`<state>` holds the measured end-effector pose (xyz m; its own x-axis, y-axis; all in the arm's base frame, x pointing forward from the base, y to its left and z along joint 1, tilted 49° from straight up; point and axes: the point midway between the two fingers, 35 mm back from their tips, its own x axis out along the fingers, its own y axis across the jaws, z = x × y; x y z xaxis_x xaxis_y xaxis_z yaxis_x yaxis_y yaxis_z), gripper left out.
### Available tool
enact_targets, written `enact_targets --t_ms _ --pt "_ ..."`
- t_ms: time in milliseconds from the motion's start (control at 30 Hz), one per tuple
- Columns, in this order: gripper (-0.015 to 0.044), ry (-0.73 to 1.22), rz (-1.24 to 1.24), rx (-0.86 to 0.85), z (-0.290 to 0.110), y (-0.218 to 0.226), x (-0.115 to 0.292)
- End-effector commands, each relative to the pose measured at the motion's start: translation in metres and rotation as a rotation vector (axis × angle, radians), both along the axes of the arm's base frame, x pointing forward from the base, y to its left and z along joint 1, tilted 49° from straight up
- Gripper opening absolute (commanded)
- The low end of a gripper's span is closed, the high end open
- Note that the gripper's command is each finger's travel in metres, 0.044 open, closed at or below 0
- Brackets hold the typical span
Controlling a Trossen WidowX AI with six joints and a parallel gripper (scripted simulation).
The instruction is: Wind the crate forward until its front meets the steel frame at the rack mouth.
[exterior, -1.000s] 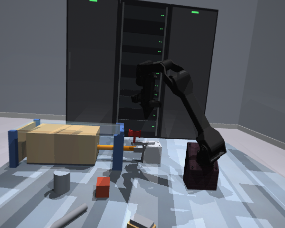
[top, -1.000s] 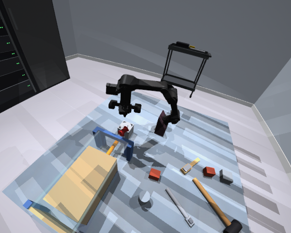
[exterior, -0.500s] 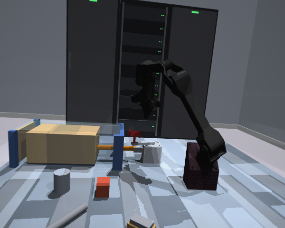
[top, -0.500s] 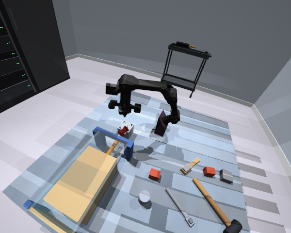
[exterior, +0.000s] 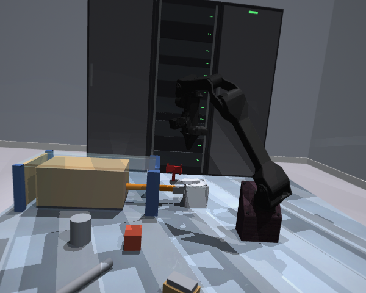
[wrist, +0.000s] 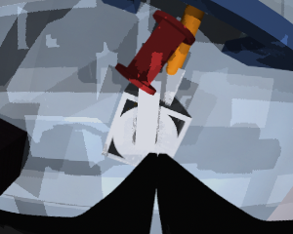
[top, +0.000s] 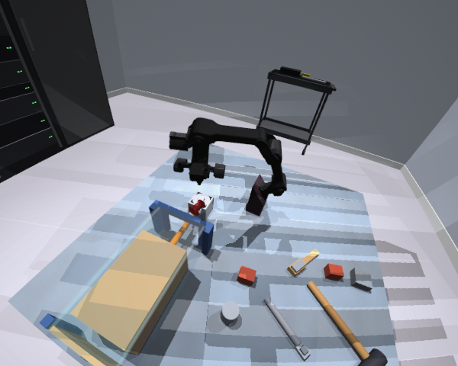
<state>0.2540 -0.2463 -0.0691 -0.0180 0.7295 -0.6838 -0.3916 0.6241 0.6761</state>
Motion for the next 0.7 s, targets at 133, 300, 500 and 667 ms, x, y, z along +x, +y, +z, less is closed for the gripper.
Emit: enact_targets --t_ms 133,300,500,667 --pt "0.0158 0.055 -0.327 -0.025 -0.005 0.014 0.025" --pt "0.0289 0.097 -0.649 0.042 -0.001 0.032 0.046" --pt "0.0440 0.103 -0.690 0.059 0.000 0.035 0.048" --pt "0.0440 0.103 -0.690 0.058 -0.002 0.037 0.048"
